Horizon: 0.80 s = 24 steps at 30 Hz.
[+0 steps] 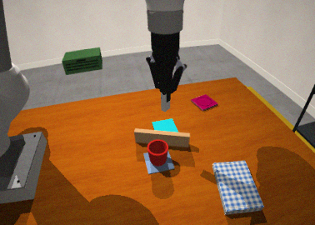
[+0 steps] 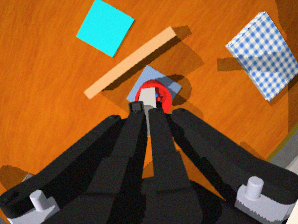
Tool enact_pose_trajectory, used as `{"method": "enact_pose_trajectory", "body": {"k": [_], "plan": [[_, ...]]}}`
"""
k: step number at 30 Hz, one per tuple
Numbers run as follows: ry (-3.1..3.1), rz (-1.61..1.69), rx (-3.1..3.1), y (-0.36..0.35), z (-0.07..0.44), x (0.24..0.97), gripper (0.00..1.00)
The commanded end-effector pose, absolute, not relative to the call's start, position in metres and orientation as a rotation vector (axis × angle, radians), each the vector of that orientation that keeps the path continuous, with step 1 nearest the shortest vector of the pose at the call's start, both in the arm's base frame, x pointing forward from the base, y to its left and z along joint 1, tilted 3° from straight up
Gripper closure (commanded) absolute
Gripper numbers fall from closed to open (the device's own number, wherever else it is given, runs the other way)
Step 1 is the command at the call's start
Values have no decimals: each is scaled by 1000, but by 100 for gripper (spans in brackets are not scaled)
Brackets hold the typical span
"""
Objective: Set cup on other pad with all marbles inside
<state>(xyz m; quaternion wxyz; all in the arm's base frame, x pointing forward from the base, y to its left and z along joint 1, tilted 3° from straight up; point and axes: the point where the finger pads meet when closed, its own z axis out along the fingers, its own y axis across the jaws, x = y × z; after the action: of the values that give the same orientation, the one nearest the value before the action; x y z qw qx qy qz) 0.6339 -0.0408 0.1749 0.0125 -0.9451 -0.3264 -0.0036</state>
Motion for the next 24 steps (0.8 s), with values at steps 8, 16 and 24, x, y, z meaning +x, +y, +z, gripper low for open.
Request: {"method": "enact_pose_trajectory", "body": {"k": [8, 16, 24], "plan": [[-1539, -47, -2693, -61, 99, 610, 100], [-1706, -56, -2589, -68, 74, 598, 100], [-1734, -57, -2571, -69, 70, 596, 100]]}}
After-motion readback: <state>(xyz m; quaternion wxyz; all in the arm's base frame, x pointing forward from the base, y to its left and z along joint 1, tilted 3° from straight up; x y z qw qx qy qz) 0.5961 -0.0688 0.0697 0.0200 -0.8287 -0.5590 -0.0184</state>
